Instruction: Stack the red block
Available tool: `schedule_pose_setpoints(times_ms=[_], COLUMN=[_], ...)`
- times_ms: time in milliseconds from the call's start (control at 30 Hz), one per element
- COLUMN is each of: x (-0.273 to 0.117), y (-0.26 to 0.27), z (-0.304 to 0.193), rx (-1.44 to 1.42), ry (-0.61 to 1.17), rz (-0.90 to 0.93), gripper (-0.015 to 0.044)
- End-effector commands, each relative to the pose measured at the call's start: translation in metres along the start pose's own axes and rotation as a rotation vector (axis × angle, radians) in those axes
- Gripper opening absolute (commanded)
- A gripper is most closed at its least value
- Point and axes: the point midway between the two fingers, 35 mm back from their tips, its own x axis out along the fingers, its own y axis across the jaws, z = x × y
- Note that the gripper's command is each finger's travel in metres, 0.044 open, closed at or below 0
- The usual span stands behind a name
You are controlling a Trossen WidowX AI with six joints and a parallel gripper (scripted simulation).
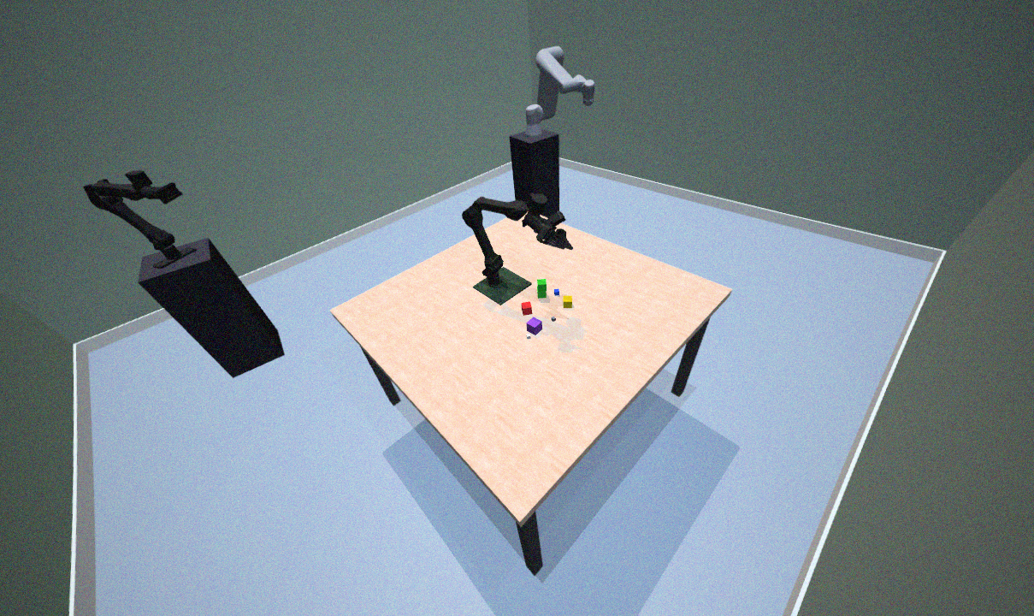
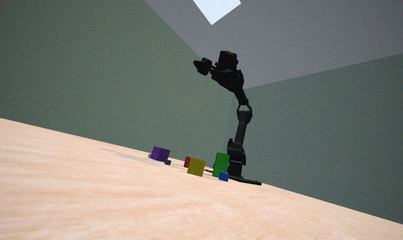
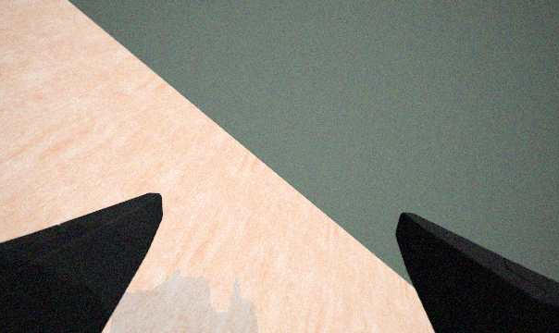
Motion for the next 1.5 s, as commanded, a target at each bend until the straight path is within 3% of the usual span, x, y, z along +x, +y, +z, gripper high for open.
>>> schedule_pose_setpoints(times_ms=[0,267,600,1467], x=[0.016,0.015,-0.035,-0.021], y=[0.007,0.027,0.054,0.088], z=[-0.048,-0.157,-0.245,-0.289], rx=[0.162,0.588,1.082,1.105], ry=[0.185,0.661,1.239,1.268], rz=[0.06,0.101,-0.033,-0.045], gripper=[0.044,0.044,0.044,0.044])
